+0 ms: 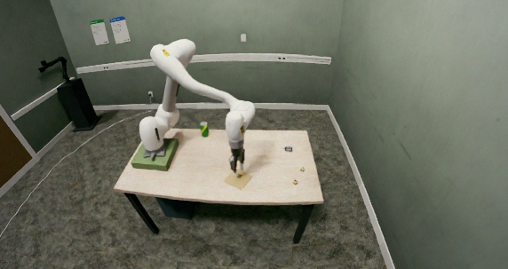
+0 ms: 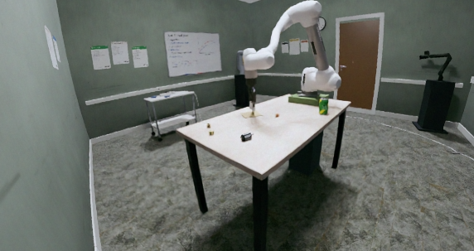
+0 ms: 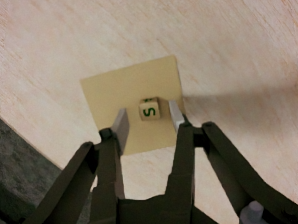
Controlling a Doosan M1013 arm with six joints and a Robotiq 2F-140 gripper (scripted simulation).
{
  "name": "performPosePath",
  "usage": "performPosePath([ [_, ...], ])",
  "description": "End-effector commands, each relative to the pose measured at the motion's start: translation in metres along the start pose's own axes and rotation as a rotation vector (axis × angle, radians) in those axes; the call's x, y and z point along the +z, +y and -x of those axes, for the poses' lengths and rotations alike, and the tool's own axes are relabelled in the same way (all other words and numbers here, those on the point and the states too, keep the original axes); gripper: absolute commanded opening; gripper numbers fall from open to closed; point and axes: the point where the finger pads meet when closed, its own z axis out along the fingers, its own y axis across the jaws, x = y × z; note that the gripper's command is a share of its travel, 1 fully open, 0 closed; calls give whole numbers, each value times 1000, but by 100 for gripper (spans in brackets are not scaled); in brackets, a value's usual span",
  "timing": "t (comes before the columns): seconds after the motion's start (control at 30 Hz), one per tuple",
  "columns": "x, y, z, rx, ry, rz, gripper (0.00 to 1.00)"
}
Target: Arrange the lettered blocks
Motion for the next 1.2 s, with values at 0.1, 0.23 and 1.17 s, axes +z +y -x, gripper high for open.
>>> performPosePath([
  [0.1,-1,0,0,0,-1,1,43],
  [0.23,-1,0,0,0,-1,1,43],
  [1.17,5,1,1,0,-1,1,43],
])
